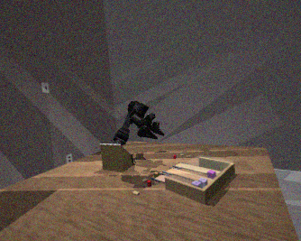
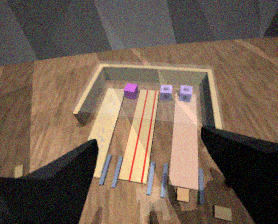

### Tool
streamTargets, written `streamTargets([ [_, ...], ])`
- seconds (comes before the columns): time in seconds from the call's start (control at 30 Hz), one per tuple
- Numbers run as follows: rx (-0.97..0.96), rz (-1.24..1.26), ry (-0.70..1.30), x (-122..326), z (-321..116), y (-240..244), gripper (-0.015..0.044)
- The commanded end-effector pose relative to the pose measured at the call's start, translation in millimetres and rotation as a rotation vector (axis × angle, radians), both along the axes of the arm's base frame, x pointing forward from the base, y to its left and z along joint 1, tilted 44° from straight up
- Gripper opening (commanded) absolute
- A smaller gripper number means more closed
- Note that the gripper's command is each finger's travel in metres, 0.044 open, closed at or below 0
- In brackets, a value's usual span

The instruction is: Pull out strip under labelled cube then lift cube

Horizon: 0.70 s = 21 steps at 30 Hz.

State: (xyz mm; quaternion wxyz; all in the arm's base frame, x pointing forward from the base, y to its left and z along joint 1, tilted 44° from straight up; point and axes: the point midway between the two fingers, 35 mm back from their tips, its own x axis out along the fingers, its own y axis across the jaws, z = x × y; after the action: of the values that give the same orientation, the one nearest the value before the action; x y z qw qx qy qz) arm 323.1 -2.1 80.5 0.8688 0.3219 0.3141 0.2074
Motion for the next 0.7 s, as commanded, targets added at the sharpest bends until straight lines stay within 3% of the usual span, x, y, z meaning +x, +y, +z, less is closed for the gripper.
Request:
streamTargets([
  [0.0, -0.005, 0.025, -0.01, -2.4, -1.6, 5.6, 0.04],
  [0.4, -0.005, 0.025, -0.01, -2.4, -1.6, 5.6, 0.04],
  [0.67, -0.017, 0.118, 0.264, 31.8, -39.7, 10.0, 0.019],
])
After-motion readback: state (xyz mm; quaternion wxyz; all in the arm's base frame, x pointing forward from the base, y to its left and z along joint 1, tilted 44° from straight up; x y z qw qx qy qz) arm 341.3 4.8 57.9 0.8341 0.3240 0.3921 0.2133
